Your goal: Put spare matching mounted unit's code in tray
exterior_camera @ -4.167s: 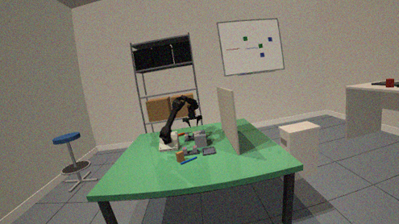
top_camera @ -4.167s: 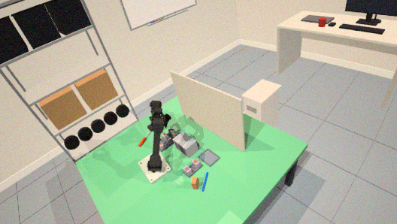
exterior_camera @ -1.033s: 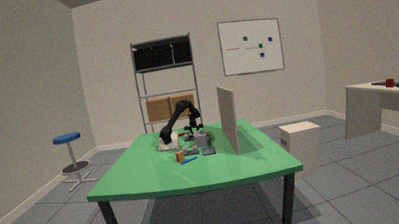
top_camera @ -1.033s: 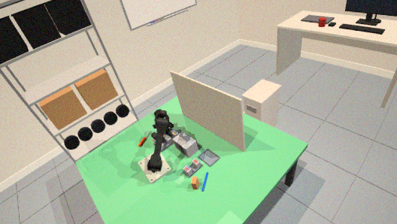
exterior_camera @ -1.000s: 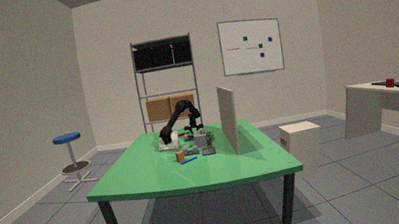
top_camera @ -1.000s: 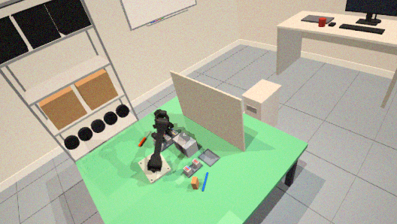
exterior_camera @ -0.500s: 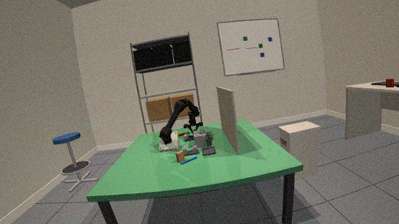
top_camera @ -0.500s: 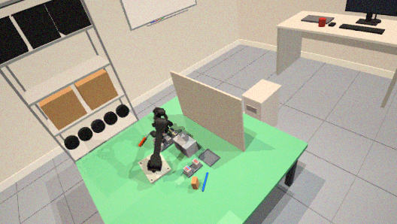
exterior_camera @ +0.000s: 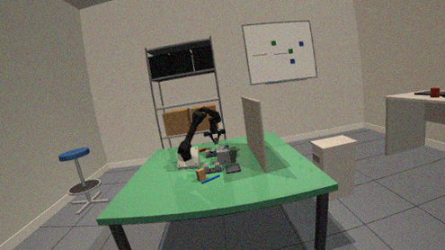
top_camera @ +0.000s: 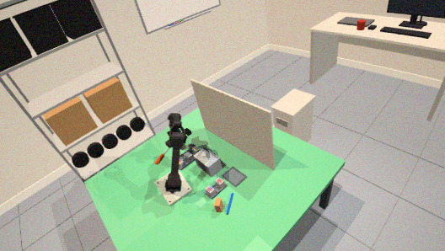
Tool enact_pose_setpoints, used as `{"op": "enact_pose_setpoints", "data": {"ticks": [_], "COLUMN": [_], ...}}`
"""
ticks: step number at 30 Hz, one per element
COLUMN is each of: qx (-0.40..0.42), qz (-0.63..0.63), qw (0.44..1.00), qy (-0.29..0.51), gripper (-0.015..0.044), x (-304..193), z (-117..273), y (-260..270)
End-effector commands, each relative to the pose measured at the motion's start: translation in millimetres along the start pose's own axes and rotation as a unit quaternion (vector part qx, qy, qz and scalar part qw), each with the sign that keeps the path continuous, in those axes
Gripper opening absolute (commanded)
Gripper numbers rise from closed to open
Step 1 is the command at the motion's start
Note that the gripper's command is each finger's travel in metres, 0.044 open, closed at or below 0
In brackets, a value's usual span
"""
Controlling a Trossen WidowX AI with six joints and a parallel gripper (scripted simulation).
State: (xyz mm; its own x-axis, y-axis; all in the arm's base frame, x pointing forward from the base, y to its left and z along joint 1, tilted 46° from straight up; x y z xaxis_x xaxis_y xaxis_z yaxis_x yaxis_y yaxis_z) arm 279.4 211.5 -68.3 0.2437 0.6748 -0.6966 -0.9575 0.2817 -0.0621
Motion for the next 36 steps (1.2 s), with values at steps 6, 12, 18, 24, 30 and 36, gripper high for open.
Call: {"op": "enact_pose_setpoints", "data": {"ticks": [6, 12, 18, 24, 30, 36], "qx": [-0.001, 0.001, 0.017, 0.022, 0.015, 0.014], "qz": [-0.005, -0.006, -0.029, -0.037, -0.029, -0.021], "qw": [1.0, 1.0, 0.999, 0.998, 0.998, 0.998], "qy": [-0.007, -0.007, -0.027, -0.043, -0.048, -0.052], "gripper": [0.0, 0.0, 0.0, 0.0, 0.0, 0.0], "x": [5.1, 4.5, -27.2, -67.9, -116.5, -167.0], "z": [36.8, 50.9, 60.1, 67.0, 70.4, 69.8], "y": [-3.0, -4.1, -36.6, -71.4, -104.5, -127.7]}}
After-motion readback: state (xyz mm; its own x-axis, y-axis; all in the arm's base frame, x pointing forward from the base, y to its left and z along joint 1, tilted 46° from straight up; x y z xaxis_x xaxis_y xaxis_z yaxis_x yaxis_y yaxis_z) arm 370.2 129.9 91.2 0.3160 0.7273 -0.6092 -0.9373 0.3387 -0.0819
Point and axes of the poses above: the point midway between the two fingers, 35 mm back from their tips, its own z axis back along the fingers, its own y axis across the jaws, x = y × z, the point moved 8 cm from there along z, back along the fingers, and after that the axes turned 8 degrees about -z, right-handed, at the moved point
